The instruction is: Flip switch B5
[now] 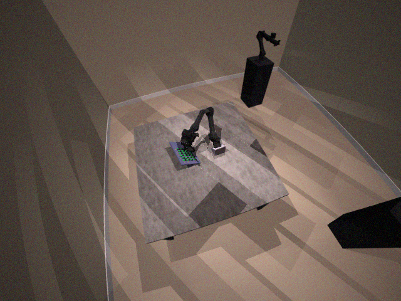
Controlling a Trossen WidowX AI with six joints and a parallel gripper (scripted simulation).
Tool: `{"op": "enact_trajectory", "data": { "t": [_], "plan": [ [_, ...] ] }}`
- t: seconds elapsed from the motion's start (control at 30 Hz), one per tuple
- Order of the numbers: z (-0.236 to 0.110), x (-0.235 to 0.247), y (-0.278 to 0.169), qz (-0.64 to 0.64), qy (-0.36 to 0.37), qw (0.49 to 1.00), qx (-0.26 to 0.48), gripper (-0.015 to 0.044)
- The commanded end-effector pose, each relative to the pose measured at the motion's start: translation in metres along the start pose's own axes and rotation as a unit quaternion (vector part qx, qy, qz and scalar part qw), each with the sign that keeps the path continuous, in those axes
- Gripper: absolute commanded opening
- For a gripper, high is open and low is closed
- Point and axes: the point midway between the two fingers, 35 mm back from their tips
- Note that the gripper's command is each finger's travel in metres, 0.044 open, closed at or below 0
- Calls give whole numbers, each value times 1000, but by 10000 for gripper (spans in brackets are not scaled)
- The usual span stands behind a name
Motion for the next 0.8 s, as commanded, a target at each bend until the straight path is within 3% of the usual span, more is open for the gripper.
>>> {"op": "enact_trajectory", "data": {
  "t": [0.0,0.77],
  "plan": [
    [1,2,-2,-4,2,1000,2,0],
    [5,2,-2,-4,2,1000,2,0]
  ]
}}
Point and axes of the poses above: the point midway between the two fingers, 35 mm back from their tips, its own z axis out along the fingers, its own x axis across the jaws, y = z × x, and after that the axes turned 2 degrees about -z, right-handed
